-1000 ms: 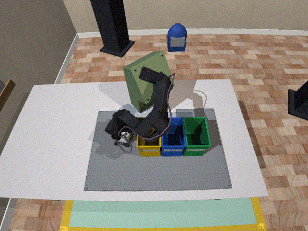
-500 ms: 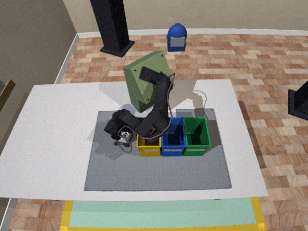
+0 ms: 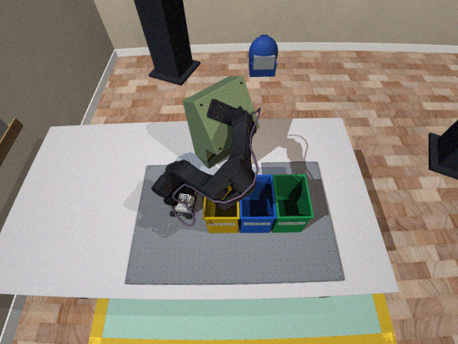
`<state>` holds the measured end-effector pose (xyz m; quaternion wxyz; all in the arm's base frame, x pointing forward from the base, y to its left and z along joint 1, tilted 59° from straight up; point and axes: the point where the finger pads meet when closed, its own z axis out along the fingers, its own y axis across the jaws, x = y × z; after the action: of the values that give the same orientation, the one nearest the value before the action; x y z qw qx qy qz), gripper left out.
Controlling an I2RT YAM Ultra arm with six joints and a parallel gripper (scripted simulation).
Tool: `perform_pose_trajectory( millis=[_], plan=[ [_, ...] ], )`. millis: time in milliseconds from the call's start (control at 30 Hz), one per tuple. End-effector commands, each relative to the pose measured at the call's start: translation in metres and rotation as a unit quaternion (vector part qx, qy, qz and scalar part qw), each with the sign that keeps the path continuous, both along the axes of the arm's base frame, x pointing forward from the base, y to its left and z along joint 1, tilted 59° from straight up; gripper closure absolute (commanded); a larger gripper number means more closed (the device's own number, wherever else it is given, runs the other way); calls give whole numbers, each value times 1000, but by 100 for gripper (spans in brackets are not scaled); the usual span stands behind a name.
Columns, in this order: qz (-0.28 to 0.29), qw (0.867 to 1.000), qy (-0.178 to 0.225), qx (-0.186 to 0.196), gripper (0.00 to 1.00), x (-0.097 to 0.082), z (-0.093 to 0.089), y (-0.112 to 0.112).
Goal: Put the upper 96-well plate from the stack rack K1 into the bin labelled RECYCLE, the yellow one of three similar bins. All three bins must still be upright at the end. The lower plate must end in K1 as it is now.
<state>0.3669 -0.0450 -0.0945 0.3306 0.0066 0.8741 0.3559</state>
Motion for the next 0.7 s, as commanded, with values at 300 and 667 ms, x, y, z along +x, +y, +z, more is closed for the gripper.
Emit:
perform_pose_trajectory(
  millis=[300,667],
  plan=[
    [-9,1000,-13,2,100,-13,21,-23],
    [-9,1000,-22,-6,100,-17,33,-39]
  ],
)
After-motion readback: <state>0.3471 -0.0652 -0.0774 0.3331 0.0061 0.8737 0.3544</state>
